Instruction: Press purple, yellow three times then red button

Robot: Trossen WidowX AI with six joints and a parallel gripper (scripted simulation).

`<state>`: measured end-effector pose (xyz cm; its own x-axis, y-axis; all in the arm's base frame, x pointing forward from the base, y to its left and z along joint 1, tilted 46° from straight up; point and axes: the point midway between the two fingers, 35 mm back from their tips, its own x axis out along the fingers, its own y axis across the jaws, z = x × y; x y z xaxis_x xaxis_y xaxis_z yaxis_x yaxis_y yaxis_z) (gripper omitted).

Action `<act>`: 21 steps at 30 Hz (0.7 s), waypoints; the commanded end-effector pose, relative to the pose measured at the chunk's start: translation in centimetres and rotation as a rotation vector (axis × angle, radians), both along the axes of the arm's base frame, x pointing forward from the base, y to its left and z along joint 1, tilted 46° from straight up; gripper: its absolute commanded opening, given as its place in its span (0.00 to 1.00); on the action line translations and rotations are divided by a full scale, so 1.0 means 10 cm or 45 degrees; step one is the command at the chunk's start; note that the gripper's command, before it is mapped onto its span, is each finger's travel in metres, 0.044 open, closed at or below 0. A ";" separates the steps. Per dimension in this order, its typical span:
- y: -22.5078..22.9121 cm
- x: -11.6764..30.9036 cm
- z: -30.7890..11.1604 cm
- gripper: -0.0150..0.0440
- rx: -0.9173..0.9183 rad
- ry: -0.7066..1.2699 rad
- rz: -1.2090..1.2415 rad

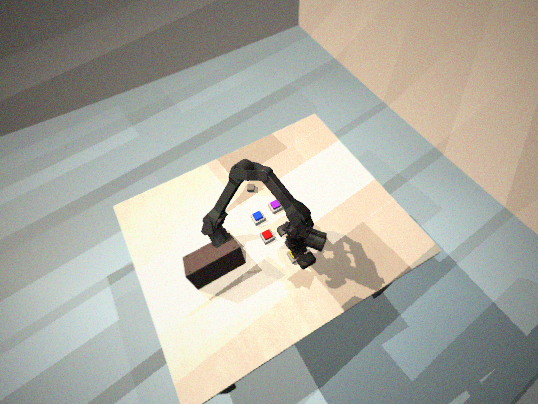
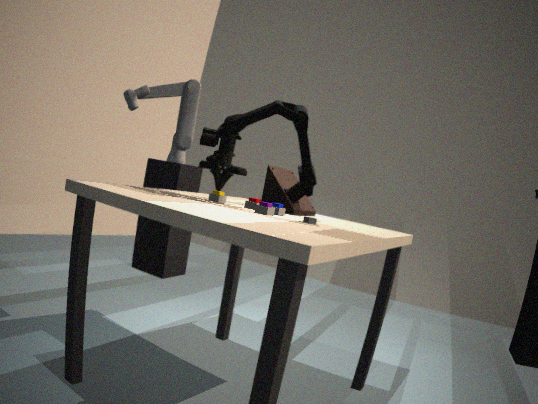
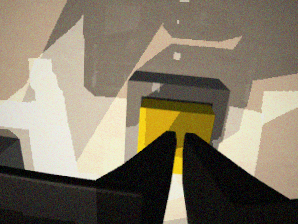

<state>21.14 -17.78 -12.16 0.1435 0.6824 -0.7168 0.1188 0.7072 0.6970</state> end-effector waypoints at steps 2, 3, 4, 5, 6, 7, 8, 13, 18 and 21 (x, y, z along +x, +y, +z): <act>0.08 0.00 -0.05 0.29 0.014 0.007 -0.006; 0.09 0.00 -0.06 0.29 0.014 0.007 -0.006; 0.09 0.00 -0.06 0.29 0.014 0.007 -0.006; 0.09 0.00 -0.06 0.29 0.014 0.007 -0.006; 0.09 0.00 -0.06 0.29 0.014 0.007 -0.006; 0.09 0.00 -0.06 0.29 0.014 0.007 -0.006; 0.09 0.00 -0.06 0.29 0.014 0.007 -0.006; 0.09 0.00 -0.06 0.29 0.014 0.007 -0.006; 0.09 0.00 -0.06 0.29 0.014 0.007 -0.006; 0.09 0.00 -0.06 0.29 0.014 0.007 -0.006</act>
<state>21.17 -17.11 -12.74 0.1423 0.6853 -0.7143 0.1195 0.7044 0.6996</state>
